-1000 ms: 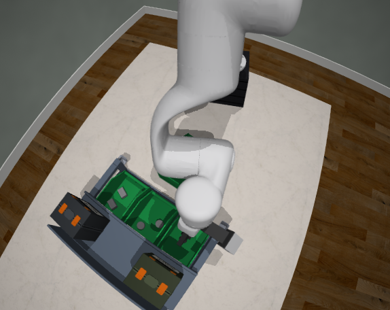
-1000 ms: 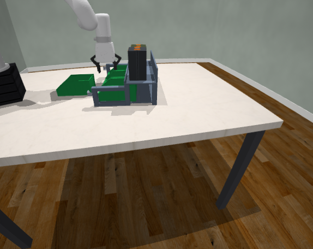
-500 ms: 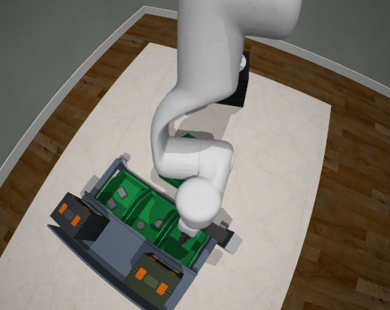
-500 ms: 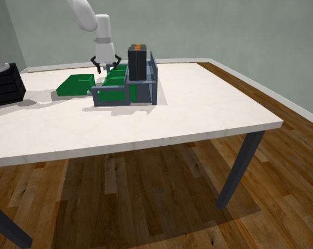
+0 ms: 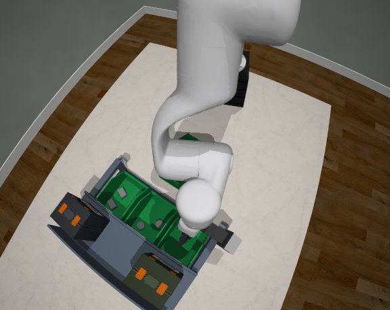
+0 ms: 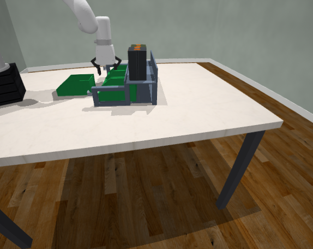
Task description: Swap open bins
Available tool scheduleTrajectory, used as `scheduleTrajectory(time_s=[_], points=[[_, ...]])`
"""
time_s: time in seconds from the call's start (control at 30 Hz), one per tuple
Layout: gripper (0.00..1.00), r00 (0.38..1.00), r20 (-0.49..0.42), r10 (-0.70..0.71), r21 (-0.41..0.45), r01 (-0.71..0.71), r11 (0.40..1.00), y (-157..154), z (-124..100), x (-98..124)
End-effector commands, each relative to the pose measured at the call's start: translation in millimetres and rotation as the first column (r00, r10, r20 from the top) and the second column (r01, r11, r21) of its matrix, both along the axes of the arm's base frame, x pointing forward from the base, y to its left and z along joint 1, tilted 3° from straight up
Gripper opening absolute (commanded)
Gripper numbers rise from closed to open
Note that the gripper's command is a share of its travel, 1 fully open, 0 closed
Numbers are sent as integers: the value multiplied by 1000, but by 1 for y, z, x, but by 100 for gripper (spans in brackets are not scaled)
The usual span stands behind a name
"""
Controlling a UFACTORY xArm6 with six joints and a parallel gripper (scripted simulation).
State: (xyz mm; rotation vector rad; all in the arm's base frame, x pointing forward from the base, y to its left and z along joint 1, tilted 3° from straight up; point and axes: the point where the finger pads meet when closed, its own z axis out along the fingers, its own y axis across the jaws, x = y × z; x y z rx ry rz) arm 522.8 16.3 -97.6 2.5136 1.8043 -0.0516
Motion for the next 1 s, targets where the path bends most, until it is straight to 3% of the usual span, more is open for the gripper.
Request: scheduleTrajectory(time_s=[0.0,0.97], points=[[95,1000,4,0,0,0,1000,0,-1,2],[95,1000,4,0,0,0,1000,0,-4,2]])
